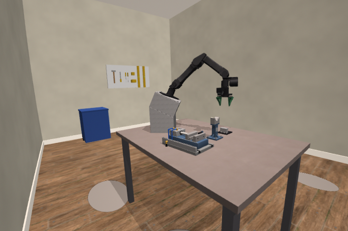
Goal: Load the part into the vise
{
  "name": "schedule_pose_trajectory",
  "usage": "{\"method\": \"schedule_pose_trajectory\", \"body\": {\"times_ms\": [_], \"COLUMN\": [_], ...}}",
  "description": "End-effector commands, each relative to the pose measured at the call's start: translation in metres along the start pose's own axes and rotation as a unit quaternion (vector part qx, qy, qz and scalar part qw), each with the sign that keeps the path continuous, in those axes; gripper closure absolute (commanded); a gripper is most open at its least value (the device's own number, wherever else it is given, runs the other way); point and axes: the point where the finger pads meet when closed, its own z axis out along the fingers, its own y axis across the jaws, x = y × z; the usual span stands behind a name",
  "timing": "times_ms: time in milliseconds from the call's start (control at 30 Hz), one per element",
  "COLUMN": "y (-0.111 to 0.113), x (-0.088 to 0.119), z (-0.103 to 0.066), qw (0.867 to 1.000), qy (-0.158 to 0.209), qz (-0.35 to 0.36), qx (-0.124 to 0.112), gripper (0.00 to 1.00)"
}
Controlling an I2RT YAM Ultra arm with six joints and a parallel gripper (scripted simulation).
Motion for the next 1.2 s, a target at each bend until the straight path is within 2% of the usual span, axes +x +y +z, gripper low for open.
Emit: {"method": "schedule_pose_trajectory", "body": {"times_ms": [0, 600, 1100, 1167], "y": [0.008, 0.0079, 0.0078, 0.0078], "x": [-0.0033, -0.0029, -0.0024, -0.0024], "z": [-0.0086, -0.0087, -0.0089, -0.0089], "qw": [1.0, 0.995, 0.974, 0.974], "qy": [-0.005, -0.005, -0.006, -0.006], "qz": [-0.016, -0.103, -0.224, -0.224], "qx": [-0.009, -0.009, -0.009, -0.009], "gripper": [0.19, 0.19, 0.19, 0.19]}}
